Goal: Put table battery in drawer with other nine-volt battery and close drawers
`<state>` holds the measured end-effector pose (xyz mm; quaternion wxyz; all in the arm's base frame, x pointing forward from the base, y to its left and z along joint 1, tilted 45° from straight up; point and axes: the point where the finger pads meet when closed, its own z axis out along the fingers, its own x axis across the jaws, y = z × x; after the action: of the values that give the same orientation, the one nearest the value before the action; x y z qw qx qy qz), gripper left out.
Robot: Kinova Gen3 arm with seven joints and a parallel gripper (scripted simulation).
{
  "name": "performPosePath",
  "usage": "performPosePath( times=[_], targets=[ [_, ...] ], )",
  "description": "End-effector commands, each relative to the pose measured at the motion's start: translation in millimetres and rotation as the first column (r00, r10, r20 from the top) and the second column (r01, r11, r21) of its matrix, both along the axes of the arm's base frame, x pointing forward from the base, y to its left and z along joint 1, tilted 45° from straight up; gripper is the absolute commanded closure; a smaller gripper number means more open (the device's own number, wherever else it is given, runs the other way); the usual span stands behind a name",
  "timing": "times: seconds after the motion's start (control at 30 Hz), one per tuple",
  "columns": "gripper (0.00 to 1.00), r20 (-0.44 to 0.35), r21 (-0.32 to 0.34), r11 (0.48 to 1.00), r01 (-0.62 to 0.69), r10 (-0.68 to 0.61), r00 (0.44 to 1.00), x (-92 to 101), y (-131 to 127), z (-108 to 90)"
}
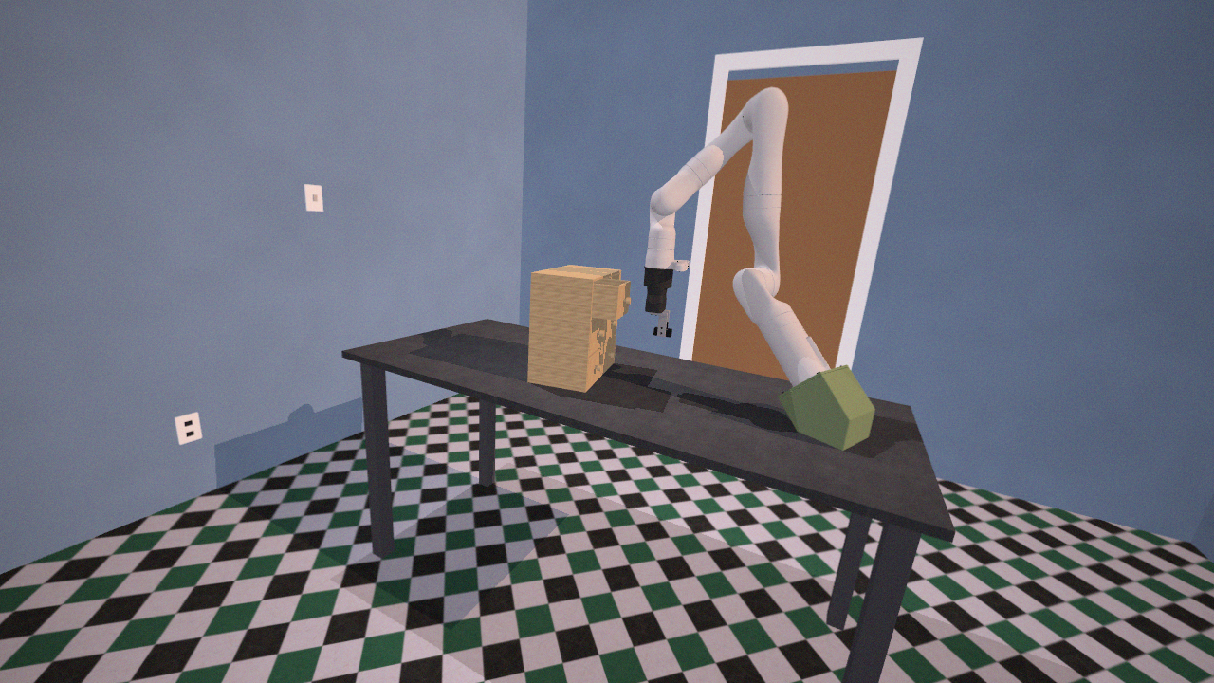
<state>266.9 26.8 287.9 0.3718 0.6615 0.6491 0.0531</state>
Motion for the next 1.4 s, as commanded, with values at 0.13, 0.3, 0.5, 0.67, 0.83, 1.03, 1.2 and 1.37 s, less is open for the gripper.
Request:
performPosePath(
  times=[0.13, 0.3, 0.5, 0.67, 0.83, 1.03, 1.2, 1.37],
  targets=[
    [0.49, 0.007, -0.004, 1.000, -0.013, 0.013, 1.000, -8.8, 10.6, 14.2],
    [0.49, 0.007, -0.004, 1.000, -0.013, 0.013, 1.000, -17.4, 16.9, 25.0],
    [0.49, 0.007, -0.004, 1.000, -0.013, 0.013, 1.000, -24.5, 22.0, 33.9],
    [0.49, 0.007, -0.004, 1.000, -0.013, 0.013, 1.000, -33.4, 28.5, 45.2],
    [0.49, 0.007, -0.004, 1.000, -0.013, 0.013, 1.000, -42.3, 35.0, 56.4],
    [0.49, 0.007, -0.004, 1.000, -0.013, 0.013, 1.000, -50.9, 41.3, 67.3],
    [0.49, 0.007, -0.004, 1.000, -0.013, 0.013, 1.000, -57.4, 46.0, 75.5],
    [0.49, 0.007, -0.004, 1.000, -0.013, 0.013, 1.000, -64.9, 51.5, 85.0]
  ],
)
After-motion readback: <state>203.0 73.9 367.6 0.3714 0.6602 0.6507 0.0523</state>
